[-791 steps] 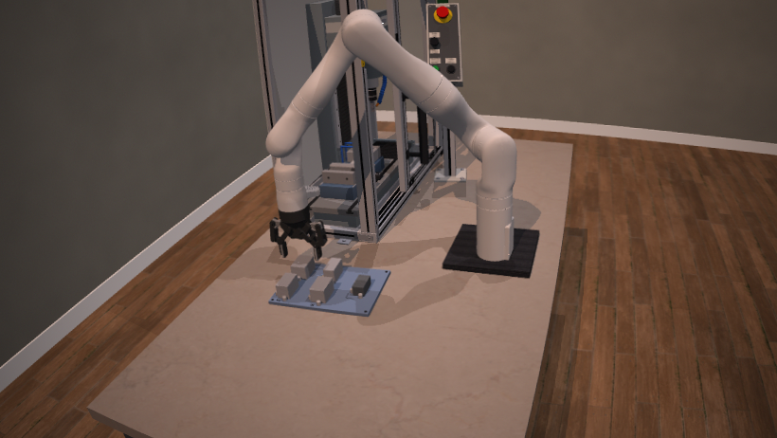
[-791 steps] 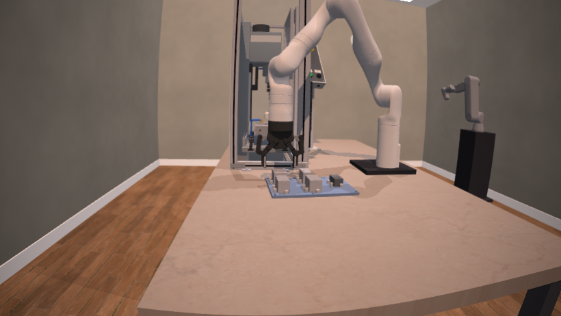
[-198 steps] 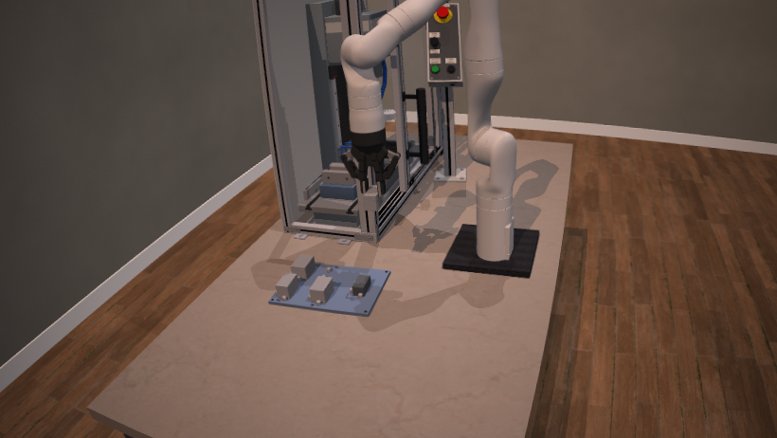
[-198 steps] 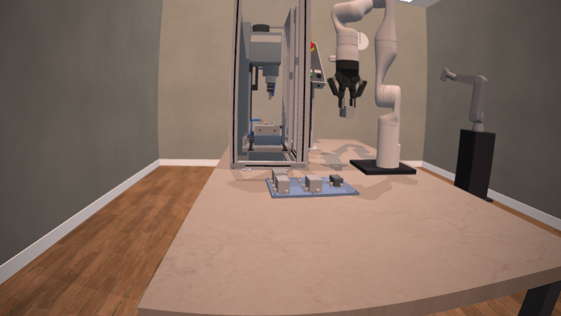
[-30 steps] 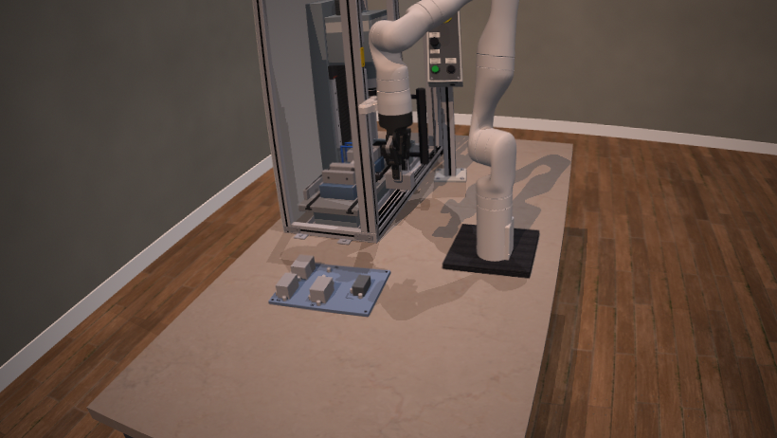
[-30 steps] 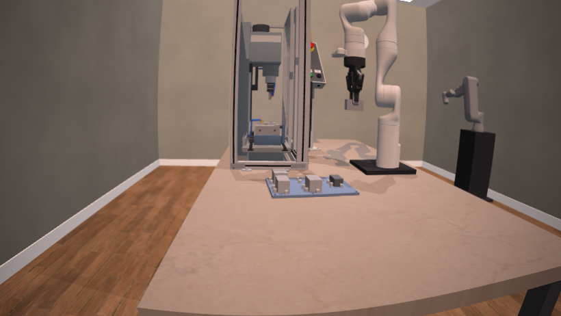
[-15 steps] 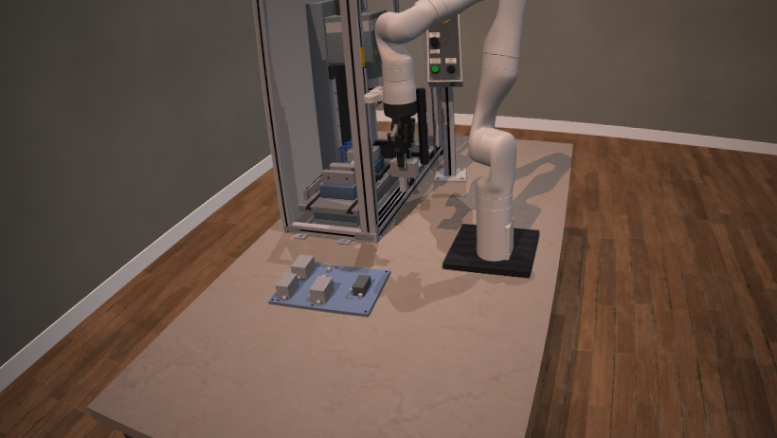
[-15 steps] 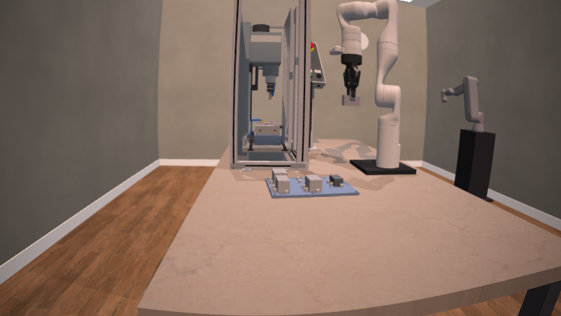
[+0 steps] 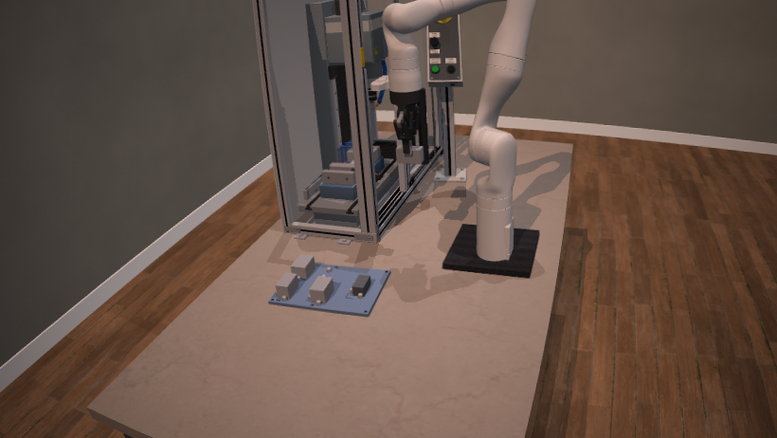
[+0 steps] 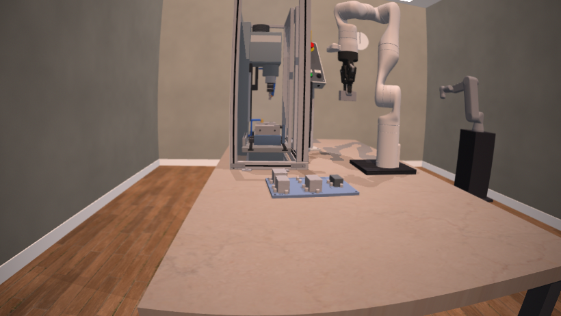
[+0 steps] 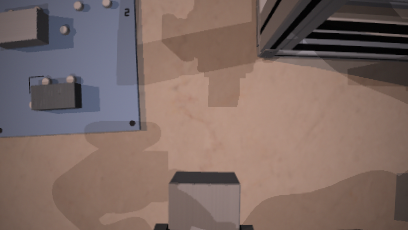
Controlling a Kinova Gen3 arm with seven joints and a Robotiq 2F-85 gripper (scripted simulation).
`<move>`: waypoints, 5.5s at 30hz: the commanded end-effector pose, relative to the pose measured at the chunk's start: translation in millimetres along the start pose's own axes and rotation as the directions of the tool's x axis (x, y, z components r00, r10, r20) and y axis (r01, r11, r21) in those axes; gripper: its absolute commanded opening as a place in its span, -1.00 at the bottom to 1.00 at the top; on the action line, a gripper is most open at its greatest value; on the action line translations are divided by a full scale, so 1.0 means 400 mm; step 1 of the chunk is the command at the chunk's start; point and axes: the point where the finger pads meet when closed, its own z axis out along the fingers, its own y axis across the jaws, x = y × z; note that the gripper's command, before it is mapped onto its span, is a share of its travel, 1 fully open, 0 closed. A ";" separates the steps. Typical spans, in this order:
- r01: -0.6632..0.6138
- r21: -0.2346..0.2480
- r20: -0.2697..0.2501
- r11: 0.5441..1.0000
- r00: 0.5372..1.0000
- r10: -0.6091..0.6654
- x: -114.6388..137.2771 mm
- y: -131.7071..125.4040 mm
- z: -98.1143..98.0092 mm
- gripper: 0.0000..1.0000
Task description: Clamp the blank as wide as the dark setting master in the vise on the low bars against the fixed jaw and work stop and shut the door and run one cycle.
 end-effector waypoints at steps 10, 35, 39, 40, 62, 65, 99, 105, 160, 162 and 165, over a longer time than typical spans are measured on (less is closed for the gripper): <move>0.000 0.000 -0.001 1.000 1.000 0.000 0.001 0.116 -0.046 -0.80; 0.000 0.000 -0.001 1.000 1.000 0.000 0.001 0.256 -0.099 -0.80; 0.000 0.000 -0.001 1.000 1.000 0.000 0.001 0.350 -0.135 -0.80; 0.000 0.000 -0.001 1.000 1.000 0.000 0.001 0.350 -0.135 -0.80; 0.000 0.000 -0.001 1.000 1.000 0.000 0.001 0.466 -0.180 -0.80; 0.000 0.000 -0.001 1.000 1.000 0.000 0.001 0.466 -0.180 -0.80; 0.000 -0.001 -0.001 1.000 1.000 0.000 0.001 0.543 -0.085 -0.80; 0.000 -0.001 -0.001 1.000 1.000 0.000 0.001 0.543 -0.010 -0.80; 0.000 -0.001 -0.001 1.000 1.000 0.000 0.126 0.543 0.134 -0.80; 0.000 -0.001 -0.001 1.000 1.000 0.000 0.126 0.543 0.134 -0.80; 0.000 -0.001 -0.001 1.000 1.000 0.000 0.126 0.543 0.134 -0.80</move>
